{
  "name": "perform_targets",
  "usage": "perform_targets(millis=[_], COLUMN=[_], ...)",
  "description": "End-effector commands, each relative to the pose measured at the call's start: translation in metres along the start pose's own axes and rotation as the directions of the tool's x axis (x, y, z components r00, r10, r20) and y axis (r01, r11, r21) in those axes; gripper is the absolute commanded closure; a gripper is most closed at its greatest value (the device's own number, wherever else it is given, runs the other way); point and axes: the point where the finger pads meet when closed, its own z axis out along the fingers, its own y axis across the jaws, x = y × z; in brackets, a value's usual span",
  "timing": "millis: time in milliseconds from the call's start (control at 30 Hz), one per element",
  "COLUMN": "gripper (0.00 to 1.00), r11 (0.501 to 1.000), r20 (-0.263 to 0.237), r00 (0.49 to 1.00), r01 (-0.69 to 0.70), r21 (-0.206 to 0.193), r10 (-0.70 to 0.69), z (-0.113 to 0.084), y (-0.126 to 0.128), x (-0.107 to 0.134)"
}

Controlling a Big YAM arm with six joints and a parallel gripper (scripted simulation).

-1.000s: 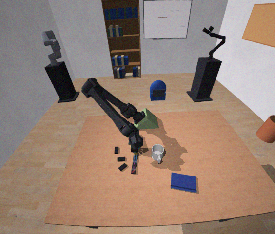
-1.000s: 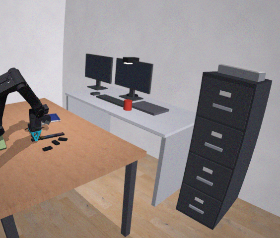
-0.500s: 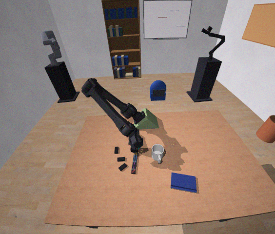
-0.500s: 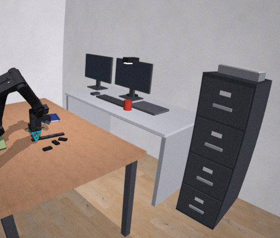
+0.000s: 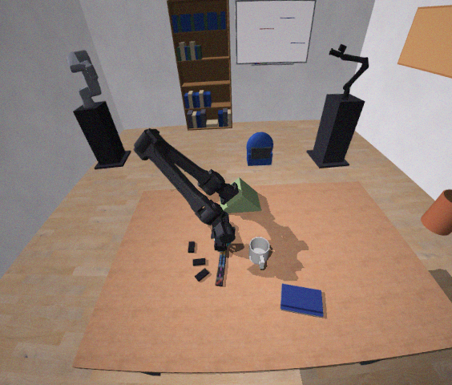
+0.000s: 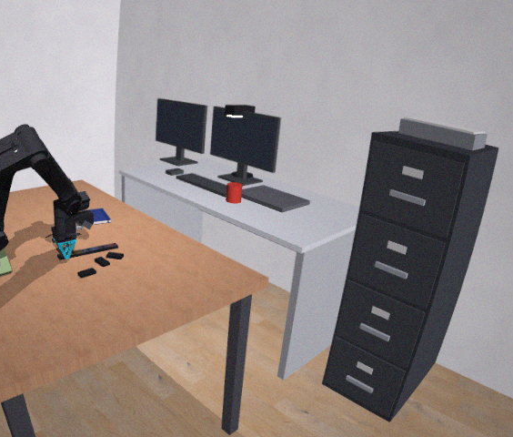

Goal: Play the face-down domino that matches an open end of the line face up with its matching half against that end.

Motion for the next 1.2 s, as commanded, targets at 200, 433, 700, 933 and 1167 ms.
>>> perform_targets(millis=[200, 433, 700, 933, 1167], gripper=[0.78, 0.78, 0.78, 0.78, 0.78], r11=[1.000, 1.000, 1.000, 1.000, 1.000], r20=[0.008, 0.015, 0.016, 0.013, 0.016], r00=[1.000, 1.000, 1.000, 1.000, 1.000], r01=[-0.008, -0.021, -0.023, -0.019, -0.024], r21=[-0.002, -0.004, -0.004, -0.004, -0.004], r10=[0.008, 0.021, 0.023, 0.019, 0.024], z=[-0.002, -0.003, -0.003, -0.003, -0.004], y=[0.000, -0.001, -0.001, -0.001, -0.002], x=[-0.006, -0.015, -0.016, -0.013, -0.017])
